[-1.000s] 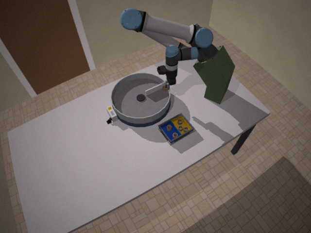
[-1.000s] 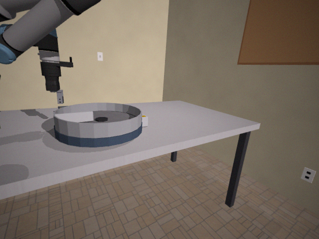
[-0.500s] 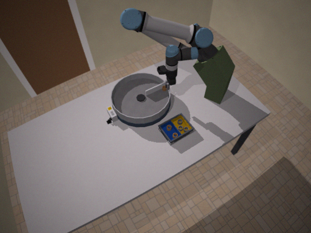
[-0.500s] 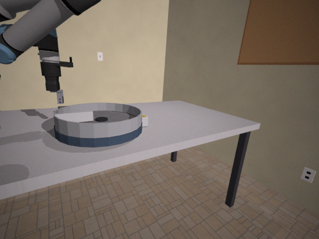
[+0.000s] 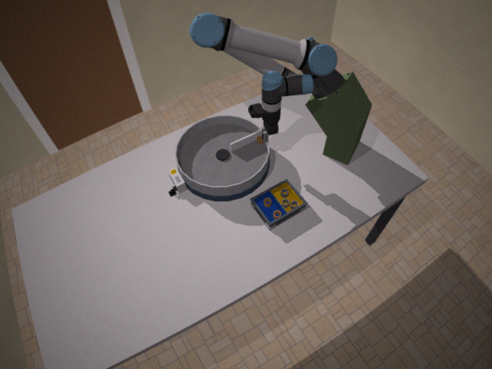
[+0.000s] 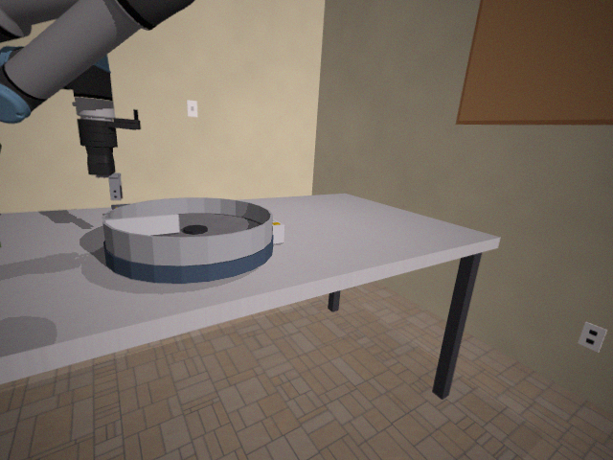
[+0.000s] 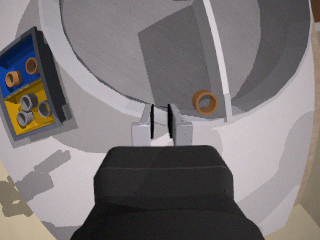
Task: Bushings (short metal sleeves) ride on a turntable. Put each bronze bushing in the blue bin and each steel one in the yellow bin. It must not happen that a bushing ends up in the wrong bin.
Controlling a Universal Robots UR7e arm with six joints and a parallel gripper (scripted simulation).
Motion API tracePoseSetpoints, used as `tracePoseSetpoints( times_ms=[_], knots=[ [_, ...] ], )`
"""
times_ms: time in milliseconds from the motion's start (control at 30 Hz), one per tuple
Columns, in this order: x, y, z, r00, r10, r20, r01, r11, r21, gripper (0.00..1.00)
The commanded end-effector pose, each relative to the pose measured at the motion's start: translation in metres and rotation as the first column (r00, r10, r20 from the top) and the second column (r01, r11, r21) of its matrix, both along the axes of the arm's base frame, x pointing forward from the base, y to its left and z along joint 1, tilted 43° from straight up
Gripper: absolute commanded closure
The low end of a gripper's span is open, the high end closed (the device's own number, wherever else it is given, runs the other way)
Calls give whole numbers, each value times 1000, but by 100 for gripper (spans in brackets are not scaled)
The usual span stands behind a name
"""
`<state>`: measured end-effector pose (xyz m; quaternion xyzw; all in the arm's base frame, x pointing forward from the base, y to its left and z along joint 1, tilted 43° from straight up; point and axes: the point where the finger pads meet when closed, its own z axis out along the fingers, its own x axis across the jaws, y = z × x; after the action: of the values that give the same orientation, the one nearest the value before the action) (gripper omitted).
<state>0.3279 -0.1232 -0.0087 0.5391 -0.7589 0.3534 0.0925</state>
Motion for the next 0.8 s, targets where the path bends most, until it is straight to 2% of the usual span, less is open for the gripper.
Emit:
tracePoseSetpoints(
  times_ms=[0,333,400,500,533,567,633,700,767],
  knots=[
    [-16,-35,18,999,-13,30,13,1000,13,60],
    [-16,-34,17,999,-13,29,13,1000,13,60],
    [-21,-46,23,999,-18,39,17,1000,17,60],
    [-21,-46,23,999,-18,39,17,1000,17,60],
    [-4,-8,4,1000,-3,8,3,1000,3,60],
    [-8,-18,9,1000,-6,16,6,1000,7,60],
    [-8,-18,9,1000,-6,16,6,1000,7,60],
    [-16,-35,18,999,-14,30,13,1000,13,60],
    [-16,-35,18,999,-13,30,13,1000,13,60]
  ],
)
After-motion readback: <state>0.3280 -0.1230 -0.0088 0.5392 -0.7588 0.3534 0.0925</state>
